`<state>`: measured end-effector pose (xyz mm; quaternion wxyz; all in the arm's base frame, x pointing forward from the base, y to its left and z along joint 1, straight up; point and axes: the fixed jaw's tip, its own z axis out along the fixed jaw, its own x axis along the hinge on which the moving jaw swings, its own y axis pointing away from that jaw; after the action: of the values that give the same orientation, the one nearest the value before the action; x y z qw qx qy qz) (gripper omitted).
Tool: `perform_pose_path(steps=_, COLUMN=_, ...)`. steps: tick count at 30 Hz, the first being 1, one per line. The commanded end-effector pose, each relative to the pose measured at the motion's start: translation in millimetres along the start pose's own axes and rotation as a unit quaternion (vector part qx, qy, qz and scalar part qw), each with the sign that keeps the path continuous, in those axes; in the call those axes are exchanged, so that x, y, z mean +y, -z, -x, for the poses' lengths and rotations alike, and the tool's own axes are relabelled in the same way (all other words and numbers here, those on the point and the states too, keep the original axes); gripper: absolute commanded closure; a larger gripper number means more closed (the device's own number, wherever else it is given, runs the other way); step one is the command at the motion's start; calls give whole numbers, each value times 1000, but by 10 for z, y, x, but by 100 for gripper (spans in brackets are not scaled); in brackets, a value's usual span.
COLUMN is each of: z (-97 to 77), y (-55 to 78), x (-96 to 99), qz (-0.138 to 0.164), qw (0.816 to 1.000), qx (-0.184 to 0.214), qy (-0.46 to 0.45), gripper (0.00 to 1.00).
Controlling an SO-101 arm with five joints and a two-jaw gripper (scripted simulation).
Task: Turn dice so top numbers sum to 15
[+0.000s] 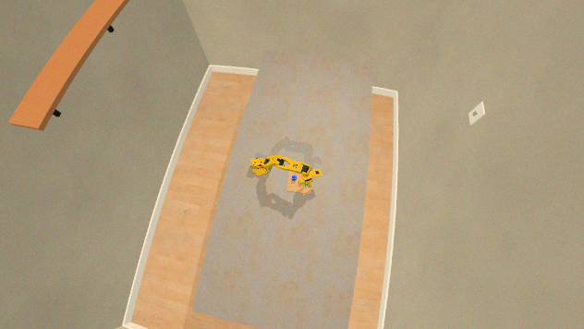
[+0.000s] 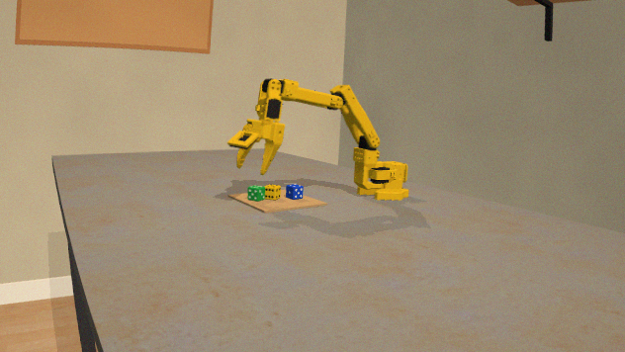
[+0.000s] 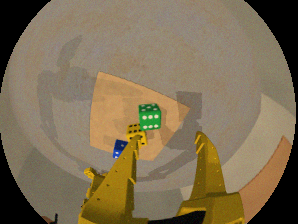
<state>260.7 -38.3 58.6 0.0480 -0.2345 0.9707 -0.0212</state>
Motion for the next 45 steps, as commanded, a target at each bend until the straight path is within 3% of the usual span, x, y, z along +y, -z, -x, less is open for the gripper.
perform_pose_path(steps=1, z=31, y=231, x=-46, qz=-25, qw=999, qx=-33, qy=-9, gripper=67)
perform_pose_path(steps=30, z=33, y=286, x=-38, qz=-29, qw=999, qx=-40, qy=-14, gripper=67)
perform_pose_path(steps=36, z=-47, y=463, x=99, qz=-29, qw=997, qx=-48, qy=-57, gripper=67)
perform_pose_path(steps=41, z=-220, y=663, x=326, qz=-27, qw=990, qx=-61, qy=-124, gripper=67)
perform_pose_path(steps=45, z=-309, y=718, x=424, qz=-25, qw=986, qx=-67, qy=-152, gripper=67)
